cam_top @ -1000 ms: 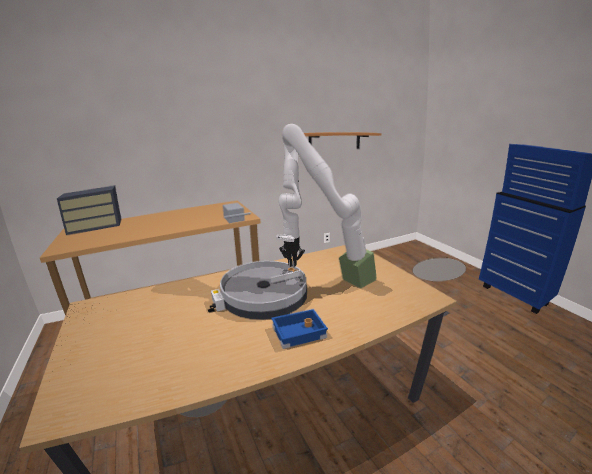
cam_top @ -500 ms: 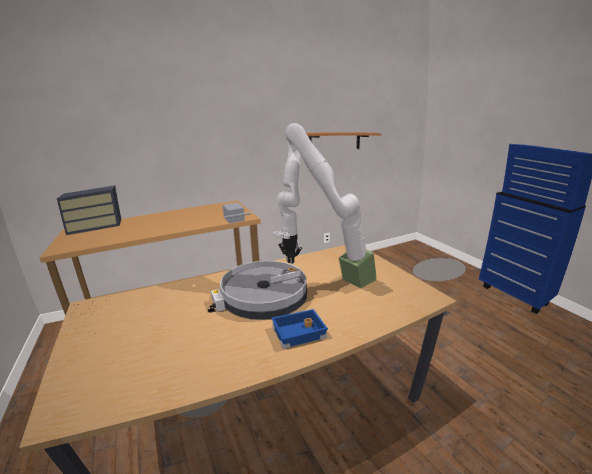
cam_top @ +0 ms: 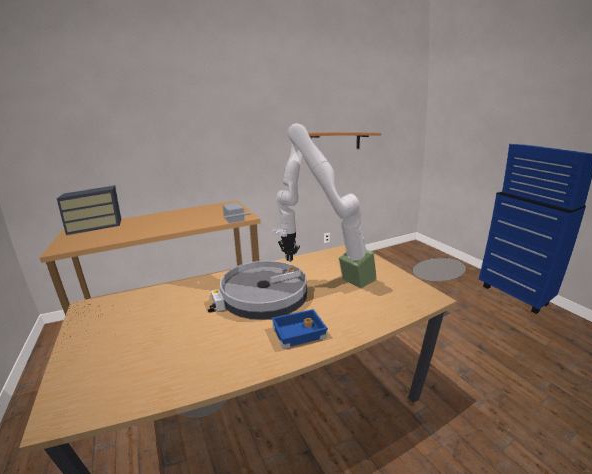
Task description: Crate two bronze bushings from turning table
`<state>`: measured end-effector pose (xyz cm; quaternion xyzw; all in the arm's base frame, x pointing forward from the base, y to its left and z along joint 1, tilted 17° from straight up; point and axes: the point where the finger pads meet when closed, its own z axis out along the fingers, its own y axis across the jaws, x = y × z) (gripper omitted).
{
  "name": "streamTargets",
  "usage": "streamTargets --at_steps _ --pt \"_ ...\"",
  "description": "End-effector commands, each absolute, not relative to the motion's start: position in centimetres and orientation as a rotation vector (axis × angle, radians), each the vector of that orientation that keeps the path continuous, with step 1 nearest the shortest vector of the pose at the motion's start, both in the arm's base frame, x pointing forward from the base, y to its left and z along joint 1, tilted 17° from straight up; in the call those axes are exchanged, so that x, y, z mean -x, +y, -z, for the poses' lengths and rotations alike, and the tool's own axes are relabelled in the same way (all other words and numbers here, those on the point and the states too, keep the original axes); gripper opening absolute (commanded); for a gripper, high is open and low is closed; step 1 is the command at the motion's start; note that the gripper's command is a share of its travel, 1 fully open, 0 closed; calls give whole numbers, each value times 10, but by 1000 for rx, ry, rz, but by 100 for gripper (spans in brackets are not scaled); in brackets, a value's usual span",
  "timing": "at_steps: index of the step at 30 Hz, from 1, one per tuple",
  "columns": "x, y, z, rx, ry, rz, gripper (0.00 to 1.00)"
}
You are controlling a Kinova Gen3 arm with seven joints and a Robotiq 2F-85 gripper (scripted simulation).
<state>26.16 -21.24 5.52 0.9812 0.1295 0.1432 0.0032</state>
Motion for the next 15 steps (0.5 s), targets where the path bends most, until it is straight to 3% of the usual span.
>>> streamTargets --at_steps 1,15 --pt "-259 -217 -56 -3073 386 -450 14" --pt "-259 -218 -54 -3073 380 -450 14"
